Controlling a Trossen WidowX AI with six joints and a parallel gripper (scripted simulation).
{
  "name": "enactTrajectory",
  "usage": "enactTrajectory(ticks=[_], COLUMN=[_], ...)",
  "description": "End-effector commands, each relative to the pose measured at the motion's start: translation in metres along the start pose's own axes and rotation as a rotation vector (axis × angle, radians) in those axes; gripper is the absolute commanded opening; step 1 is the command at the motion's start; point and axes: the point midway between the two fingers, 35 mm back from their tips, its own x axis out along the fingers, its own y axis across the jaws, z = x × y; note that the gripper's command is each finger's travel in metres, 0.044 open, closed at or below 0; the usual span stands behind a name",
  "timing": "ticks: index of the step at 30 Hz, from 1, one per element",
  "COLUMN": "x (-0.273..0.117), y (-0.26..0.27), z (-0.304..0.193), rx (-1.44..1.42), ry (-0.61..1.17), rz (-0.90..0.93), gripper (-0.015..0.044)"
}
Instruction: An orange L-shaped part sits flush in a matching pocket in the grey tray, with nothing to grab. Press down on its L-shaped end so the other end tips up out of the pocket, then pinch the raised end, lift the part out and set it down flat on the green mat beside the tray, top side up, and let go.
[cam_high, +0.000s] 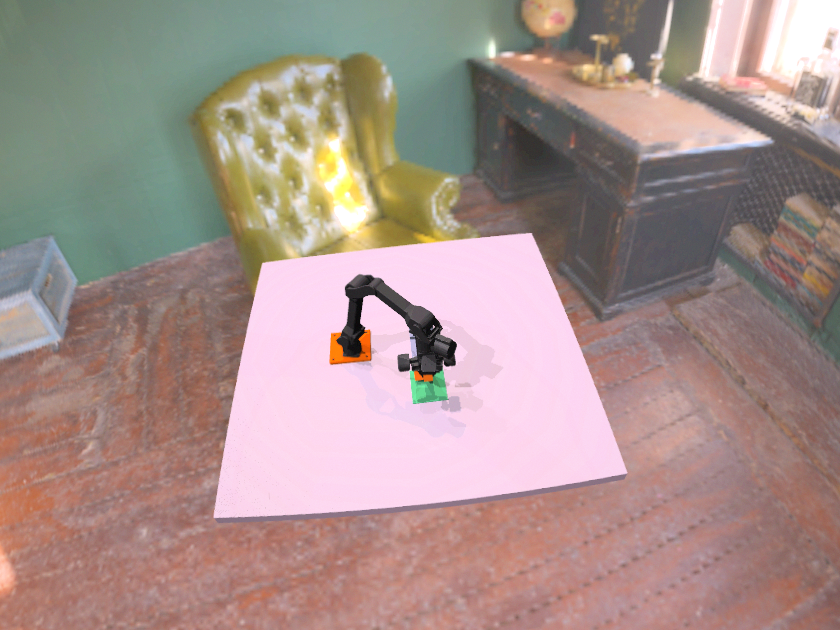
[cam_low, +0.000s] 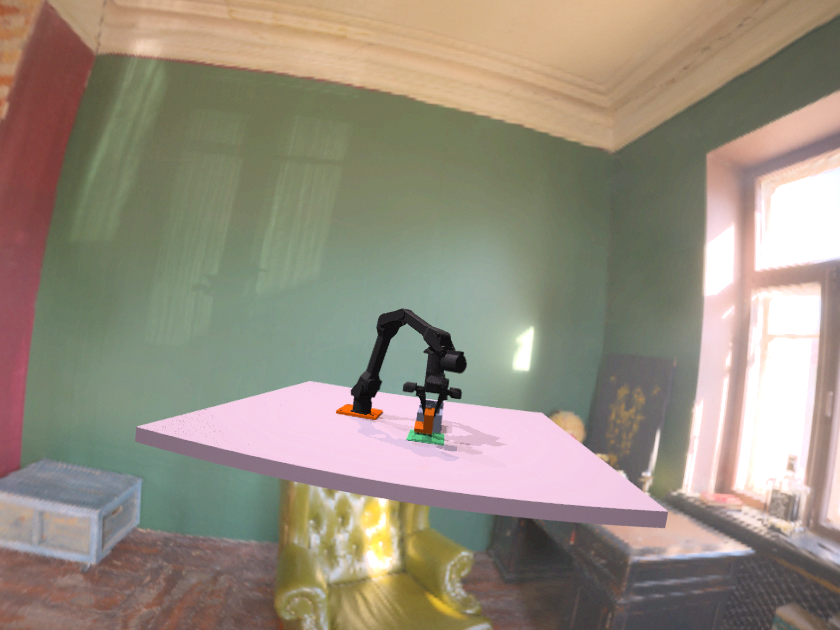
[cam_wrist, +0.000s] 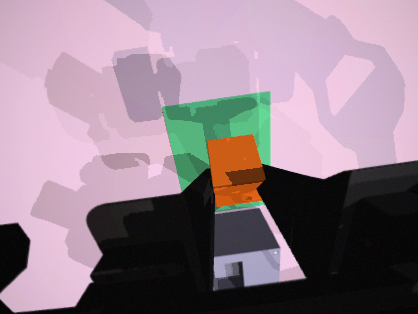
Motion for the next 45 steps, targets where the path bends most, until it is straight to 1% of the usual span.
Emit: enactTrajectory(ticks=[1, 13, 23, 25, 28, 31, 33, 41, 42, 45], x=[0.002, 0.002, 0.000, -0.009, -0.033, -0.068, -0.084, -0.086, -0.080, -0.080], y=[0.000, -0.001, 0.000, 0.001, 0.002, 0.002, 0.000, 0.000, -0.001, -0.001], z=[-0.001, -0.001, 0.000, 0.000, 0.002, 0.001, 0.000, -0.001, -0.001, -0.001], rx=[-0.005, 0.000, 0.000, -0.001, -0.002, -0.004, -0.005, -0.005, 0.001, 0.001], ry=[0.005, 0.002, 0.002, 0.002, 0.003, 0.004, 0.005, 0.005, 0.007, 0.007], rz=[0.000, -0.003, -0.003, -0.002, -0.001, 0.000, 0.000, 0.000, -0.009, -0.009], gripper=[0.0000, 0.0000, 0.0263, 0.0315, 0.0394, 0.0400, 0.0400, 0.0400, 0.0400, 0.0400])
